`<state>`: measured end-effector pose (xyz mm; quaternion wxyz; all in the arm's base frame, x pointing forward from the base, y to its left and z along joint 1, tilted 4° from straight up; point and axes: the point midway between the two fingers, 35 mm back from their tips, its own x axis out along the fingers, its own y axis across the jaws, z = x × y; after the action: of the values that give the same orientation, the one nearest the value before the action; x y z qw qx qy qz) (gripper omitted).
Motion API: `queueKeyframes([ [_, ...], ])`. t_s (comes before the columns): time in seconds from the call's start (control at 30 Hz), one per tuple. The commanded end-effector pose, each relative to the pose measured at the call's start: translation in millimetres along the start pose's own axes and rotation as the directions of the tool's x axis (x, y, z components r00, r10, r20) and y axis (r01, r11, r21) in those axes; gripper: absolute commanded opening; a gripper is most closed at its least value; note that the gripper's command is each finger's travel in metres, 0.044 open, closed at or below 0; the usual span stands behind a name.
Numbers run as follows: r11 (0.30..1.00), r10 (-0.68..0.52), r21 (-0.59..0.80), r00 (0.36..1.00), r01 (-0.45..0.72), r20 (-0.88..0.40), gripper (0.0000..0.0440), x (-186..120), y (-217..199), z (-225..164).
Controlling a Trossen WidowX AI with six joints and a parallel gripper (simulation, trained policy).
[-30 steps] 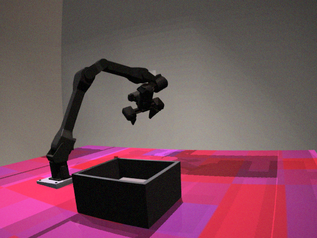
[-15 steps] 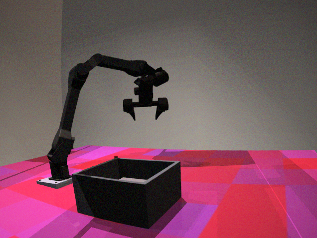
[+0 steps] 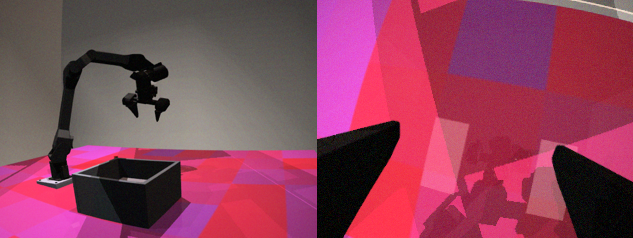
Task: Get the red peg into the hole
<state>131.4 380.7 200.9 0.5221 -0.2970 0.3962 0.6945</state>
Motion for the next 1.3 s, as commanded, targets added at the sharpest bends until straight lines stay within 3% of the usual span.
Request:
queueKeyframes([
  [0.0, 0.993, -0.028, 0.117, 0.999, 0.031, -0.026, 0.0440, -6, -5, -12],
  [0.27, 0.922, -0.083, 0.372, 0.993, 0.107, -0.080, 0.0440, -21, -14, -36],
  [0.57, 0.760, -0.128, 0.620, 0.980, 0.196, -0.154, 0.0440, -34, -20, -67],
  [0.87, 0.526, -0.154, 0.802, 0.959, 0.283, -0.238, 0.0440, -44, -23, -100],
  [1.27, 0.141, -0.161, 0.914, 0.919, 0.381, -0.359, 0.0440, -52, -21, -146],
])
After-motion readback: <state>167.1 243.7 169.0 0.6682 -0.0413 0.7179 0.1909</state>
